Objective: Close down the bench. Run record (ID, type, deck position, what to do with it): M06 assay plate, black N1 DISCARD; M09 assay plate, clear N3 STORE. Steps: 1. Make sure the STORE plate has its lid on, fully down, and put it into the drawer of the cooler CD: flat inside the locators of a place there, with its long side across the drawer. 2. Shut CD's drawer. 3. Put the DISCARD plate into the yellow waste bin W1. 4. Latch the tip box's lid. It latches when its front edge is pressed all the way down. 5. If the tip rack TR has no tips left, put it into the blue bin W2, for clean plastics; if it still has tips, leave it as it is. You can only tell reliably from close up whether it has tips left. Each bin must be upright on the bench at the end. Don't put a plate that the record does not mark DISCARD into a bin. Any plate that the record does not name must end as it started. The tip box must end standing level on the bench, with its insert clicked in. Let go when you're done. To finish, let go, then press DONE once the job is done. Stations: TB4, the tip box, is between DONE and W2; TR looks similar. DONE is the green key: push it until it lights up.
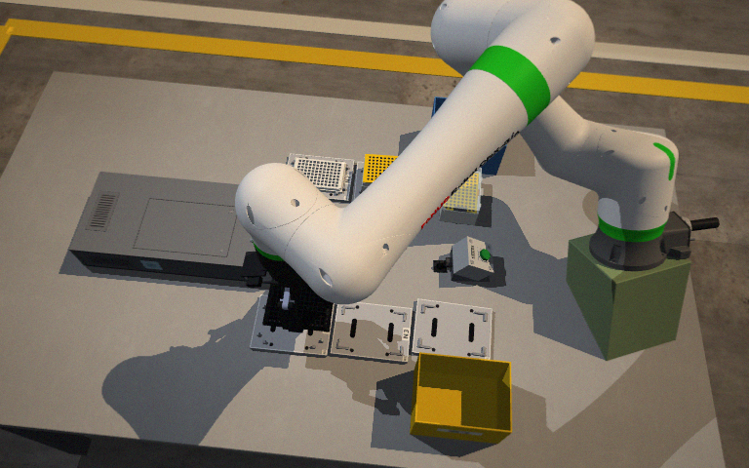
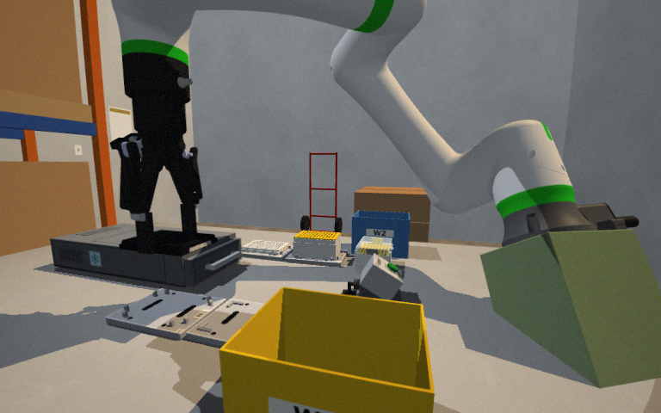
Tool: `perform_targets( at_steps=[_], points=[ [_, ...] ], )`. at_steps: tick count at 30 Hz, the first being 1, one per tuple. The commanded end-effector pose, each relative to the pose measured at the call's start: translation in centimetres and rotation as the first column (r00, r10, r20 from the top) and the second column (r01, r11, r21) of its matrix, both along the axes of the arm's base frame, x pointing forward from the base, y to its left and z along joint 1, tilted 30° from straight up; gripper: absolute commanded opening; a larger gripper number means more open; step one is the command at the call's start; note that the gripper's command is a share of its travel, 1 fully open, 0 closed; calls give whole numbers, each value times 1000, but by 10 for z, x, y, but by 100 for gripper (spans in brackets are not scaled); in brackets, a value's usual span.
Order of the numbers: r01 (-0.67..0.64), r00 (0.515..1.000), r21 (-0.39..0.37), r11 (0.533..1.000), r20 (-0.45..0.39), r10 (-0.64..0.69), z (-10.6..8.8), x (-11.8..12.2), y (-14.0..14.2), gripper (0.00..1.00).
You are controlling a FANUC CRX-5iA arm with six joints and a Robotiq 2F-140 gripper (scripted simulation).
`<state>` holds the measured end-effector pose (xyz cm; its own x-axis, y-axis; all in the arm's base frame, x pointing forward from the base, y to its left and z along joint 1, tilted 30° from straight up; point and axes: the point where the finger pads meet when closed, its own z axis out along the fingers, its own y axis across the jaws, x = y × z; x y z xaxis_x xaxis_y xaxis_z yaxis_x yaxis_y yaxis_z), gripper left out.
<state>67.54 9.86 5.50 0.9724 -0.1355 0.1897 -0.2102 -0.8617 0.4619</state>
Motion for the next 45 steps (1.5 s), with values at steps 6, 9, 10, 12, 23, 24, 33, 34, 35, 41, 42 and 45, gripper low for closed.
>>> perform_targets(
  at_steps=[6, 9, 10, 12, 23, 24, 33, 34, 35, 41, 42, 45],
  points=[
    [-1, 1000, 1, 1000, 2, 1, -6, -17, 10, 10],
    [-1, 1000, 1, 1000, 2, 1, -9, -24, 13, 10],
    [-1, 1000, 1, 1000, 2, 1, -10, -26, 14, 10],
    [-1, 1000, 1, 1000, 2, 1, -12, -31, 17, 10],
    [-1, 1000, 1, 1000, 2, 1, -20, -51, 27, 10],
    [-1, 1000, 1, 1000, 2, 1, -21, -53, 28, 10],
    [-1, 1000, 1, 1000, 2, 1, -27, -69, 36, 10],
    [-1, 1000, 1, 1000, 2, 1, -28, -71, 37, 10],
    [-1, 1000, 1, 1000, 2, 1, -29, -73, 39, 10],
    [-1, 1000, 1, 1000, 2, 1, -35, -87, 45, 10],
    [-1, 1000, 1, 1000, 2, 1, -35, -89, 47, 10],
    [-1, 1000, 1, 1000, 2, 1, -38, -95, 50, 10]
  ],
)
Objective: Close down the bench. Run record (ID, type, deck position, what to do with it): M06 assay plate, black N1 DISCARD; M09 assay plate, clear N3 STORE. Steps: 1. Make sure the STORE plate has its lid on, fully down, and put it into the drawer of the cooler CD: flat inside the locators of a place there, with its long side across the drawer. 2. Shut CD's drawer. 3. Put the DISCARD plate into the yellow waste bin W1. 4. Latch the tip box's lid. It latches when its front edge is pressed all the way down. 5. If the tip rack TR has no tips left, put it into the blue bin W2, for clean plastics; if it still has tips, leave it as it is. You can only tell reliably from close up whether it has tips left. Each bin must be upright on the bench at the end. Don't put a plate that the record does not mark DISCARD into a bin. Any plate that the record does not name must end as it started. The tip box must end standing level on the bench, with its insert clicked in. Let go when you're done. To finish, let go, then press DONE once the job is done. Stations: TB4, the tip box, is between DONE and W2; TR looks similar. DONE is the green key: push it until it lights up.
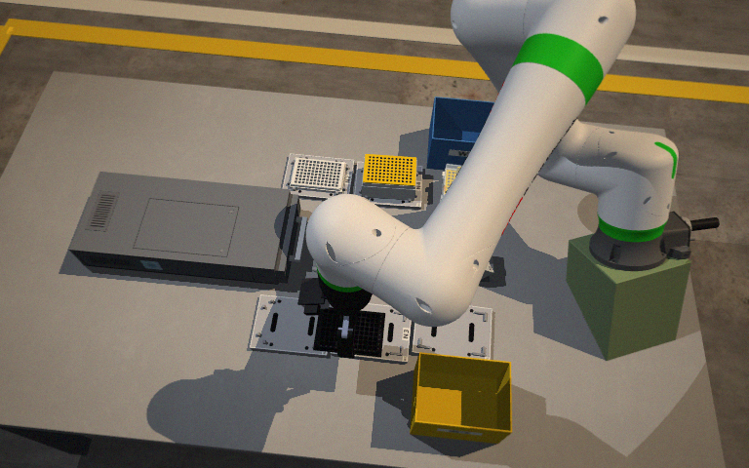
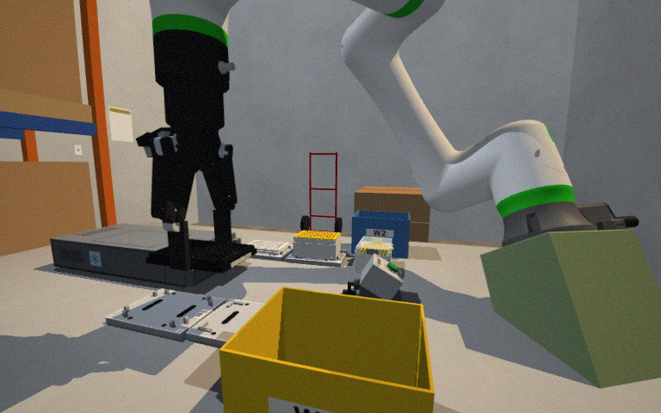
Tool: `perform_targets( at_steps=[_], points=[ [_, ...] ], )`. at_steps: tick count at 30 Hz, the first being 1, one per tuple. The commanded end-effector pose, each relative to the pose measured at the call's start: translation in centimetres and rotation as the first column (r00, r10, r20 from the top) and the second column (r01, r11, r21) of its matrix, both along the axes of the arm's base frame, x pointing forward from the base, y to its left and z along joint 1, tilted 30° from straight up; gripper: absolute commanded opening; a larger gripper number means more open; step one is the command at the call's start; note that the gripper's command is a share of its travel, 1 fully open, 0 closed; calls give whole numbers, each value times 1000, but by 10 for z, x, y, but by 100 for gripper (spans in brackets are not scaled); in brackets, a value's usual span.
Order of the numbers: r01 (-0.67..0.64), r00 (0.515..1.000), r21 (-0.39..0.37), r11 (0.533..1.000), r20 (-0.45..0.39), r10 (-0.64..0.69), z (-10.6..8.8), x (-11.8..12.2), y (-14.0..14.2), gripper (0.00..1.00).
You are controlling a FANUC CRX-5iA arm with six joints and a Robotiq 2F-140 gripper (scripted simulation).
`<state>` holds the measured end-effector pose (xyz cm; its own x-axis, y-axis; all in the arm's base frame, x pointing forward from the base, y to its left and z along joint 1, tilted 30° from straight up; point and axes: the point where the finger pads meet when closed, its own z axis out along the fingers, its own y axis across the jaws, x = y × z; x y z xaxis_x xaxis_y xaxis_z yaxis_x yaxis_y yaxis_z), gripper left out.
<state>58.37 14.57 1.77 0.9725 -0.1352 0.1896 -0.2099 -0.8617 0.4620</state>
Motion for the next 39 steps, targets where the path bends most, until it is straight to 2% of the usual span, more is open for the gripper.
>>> perform_targets(
  at_steps=[1, 39],
  points=[
    [-1, 1000, 1, 1000, 2, 1, -2, -6, 4, 10],
    [-1, 1000, 1, 1000, 2, 1, -31, -77, 41, 10]
  ],
)
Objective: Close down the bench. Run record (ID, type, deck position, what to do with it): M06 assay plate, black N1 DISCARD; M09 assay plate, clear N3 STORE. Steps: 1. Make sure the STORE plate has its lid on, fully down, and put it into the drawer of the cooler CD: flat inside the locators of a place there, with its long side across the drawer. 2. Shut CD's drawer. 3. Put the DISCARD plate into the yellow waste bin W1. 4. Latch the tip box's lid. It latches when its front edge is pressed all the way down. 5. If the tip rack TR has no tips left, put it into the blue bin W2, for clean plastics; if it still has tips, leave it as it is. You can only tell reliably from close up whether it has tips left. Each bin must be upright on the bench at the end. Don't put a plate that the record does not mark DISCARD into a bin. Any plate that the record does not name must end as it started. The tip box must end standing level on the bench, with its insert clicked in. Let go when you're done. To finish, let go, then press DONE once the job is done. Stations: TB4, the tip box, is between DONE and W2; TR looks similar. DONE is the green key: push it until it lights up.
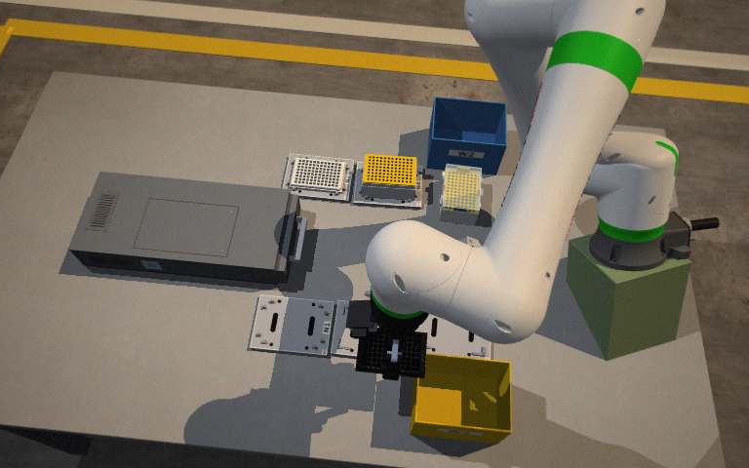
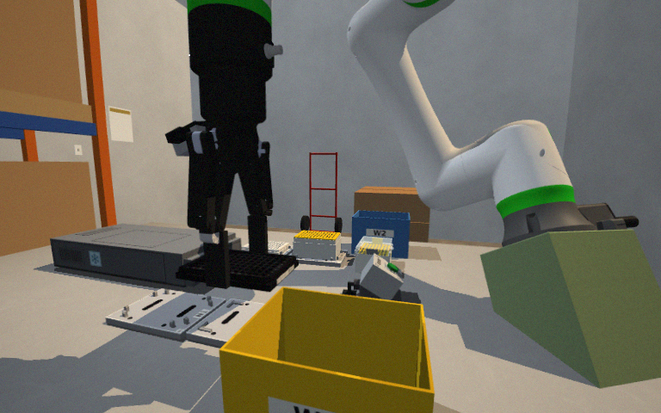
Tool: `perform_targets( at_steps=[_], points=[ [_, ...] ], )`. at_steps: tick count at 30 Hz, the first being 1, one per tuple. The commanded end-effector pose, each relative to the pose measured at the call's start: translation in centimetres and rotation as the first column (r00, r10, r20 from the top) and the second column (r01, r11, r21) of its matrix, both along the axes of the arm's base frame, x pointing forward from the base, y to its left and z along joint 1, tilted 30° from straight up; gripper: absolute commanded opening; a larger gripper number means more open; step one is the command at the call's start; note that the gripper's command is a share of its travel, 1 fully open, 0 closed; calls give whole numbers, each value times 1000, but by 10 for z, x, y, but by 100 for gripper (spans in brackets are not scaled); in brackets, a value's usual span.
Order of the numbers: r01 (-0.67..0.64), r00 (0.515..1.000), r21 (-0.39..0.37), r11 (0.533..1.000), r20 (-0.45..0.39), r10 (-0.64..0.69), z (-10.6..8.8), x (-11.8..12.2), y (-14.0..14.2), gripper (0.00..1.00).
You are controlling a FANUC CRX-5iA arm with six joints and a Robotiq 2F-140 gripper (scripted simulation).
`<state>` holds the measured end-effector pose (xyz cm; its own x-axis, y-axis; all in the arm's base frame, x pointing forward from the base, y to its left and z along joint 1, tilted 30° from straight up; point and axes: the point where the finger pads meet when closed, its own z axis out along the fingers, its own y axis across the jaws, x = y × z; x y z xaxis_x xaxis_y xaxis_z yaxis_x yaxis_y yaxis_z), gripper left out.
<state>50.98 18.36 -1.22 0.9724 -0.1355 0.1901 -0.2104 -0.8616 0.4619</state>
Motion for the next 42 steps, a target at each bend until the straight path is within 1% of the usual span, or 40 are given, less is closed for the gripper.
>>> perform_targets(
  at_steps=[1, 13, 15, 30, 32, 42],
  points=[
    [-1, 1000, 1, 1000, 1, 1, -2, -6, 4, 10],
    [-1, 1000, 1, 1000, 1, 1, -13, -33, 18, 10],
    [-1, 1000, 1, 1000, 1, 1, -13, -33, 18, 10],
    [-1, 1000, 1, 1000, 1, 1, -26, -66, 35, 10],
    [-1, 1000, 1, 1000, 1, 1, -26, -66, 35, 10],
    [-1, 1000, 1, 1000, 1, 1, -36, -88, 46, 10]
  ],
)
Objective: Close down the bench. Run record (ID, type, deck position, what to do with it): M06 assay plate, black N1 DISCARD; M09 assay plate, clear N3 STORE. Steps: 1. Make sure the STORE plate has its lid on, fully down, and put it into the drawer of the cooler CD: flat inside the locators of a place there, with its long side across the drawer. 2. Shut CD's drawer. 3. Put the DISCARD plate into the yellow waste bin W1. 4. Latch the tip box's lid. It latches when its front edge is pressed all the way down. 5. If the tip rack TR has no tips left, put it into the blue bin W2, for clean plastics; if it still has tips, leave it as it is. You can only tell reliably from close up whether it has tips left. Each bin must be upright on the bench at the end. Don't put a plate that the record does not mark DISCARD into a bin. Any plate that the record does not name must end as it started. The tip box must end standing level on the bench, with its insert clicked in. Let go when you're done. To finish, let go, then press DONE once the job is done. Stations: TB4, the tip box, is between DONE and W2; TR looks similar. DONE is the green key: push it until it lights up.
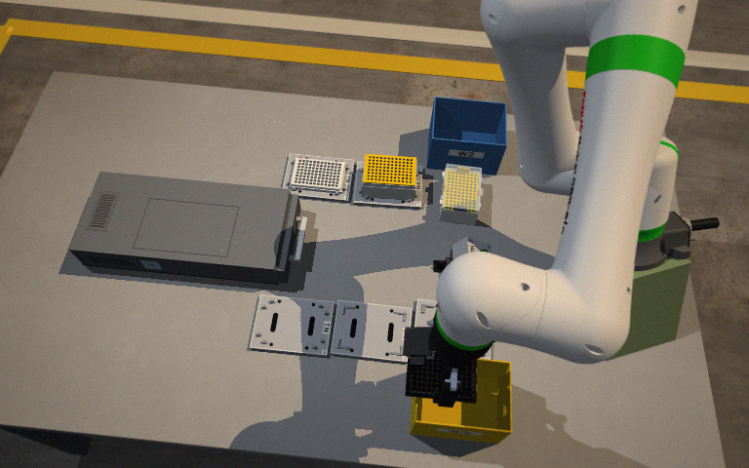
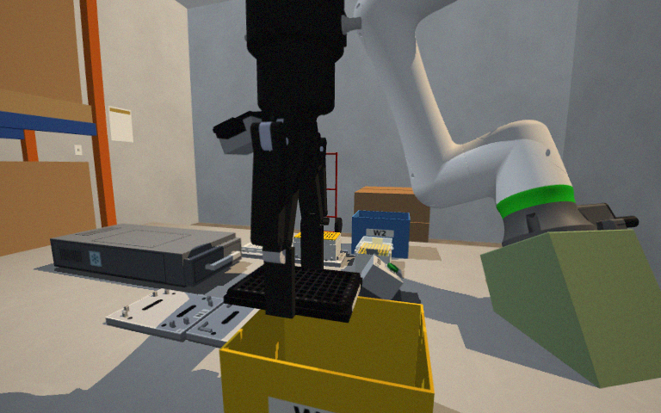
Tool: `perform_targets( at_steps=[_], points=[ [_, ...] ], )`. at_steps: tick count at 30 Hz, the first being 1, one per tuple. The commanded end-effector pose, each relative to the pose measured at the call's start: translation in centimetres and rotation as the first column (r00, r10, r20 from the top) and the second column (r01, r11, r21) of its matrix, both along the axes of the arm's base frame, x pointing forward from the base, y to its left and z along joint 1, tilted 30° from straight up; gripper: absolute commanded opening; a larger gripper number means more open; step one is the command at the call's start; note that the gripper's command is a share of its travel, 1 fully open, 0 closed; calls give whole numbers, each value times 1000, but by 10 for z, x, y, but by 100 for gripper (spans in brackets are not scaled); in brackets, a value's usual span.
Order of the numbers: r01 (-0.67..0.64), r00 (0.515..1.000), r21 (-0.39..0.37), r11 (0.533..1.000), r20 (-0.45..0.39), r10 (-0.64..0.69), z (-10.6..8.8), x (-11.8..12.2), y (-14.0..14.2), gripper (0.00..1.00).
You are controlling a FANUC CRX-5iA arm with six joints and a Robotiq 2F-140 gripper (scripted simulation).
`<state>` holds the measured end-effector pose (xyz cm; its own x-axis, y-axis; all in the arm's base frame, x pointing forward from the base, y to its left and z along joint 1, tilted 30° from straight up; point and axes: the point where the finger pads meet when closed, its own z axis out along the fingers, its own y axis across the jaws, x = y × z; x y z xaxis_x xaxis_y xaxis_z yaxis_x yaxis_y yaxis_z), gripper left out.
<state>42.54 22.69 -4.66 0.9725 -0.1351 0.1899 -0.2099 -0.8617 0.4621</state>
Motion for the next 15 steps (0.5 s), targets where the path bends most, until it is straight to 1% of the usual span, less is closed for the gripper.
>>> perform_targets(
  at_steps=[1, 5, 7, 15],
  points=[
    [-1, 1000, 1, 1000, 1, 1, -2, -6, 4, 10],
    [-1, 1000, 1, 1000, 1, 1, -6, -15, 9, 10],
    [-1, 1000, 1, 1000, 1, 1, -6, -15, 9, 10],
    [-1, 1000, 1, 1000, 1, 1, -13, -33, 18, 10]
  ],
)
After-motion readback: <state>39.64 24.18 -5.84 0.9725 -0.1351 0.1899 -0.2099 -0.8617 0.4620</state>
